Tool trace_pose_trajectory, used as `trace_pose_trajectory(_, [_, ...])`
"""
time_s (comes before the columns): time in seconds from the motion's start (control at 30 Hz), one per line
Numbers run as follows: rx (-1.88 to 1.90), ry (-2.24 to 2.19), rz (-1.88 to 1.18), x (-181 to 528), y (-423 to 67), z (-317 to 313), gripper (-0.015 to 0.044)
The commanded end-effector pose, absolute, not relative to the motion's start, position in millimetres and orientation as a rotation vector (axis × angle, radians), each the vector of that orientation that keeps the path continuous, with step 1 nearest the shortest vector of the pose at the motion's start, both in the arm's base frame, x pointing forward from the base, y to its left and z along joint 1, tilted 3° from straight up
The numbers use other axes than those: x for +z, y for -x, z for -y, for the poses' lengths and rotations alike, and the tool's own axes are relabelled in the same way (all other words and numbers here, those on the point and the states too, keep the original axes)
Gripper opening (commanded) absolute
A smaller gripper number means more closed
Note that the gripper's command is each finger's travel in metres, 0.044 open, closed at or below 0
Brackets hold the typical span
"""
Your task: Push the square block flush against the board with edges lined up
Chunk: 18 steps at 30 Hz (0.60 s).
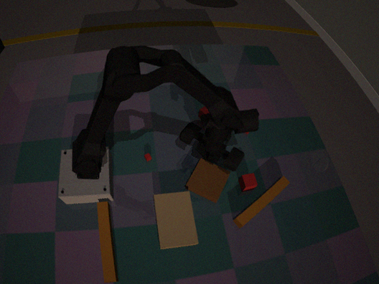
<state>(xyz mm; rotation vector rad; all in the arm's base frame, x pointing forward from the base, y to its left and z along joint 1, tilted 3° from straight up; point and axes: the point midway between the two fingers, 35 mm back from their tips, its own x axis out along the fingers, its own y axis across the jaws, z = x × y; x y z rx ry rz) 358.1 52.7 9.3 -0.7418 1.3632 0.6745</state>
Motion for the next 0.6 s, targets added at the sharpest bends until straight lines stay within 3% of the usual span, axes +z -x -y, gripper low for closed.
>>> trace_pose_trajectory(0.0, [0.674, 0.742, -1.376, 6.4, -353.4, -47.2, 0.0000])
trace_pose_trajectory(0.57, [0.674, 0.743, -1.377, 5.8, -347.9, -36.2, 0.0000])
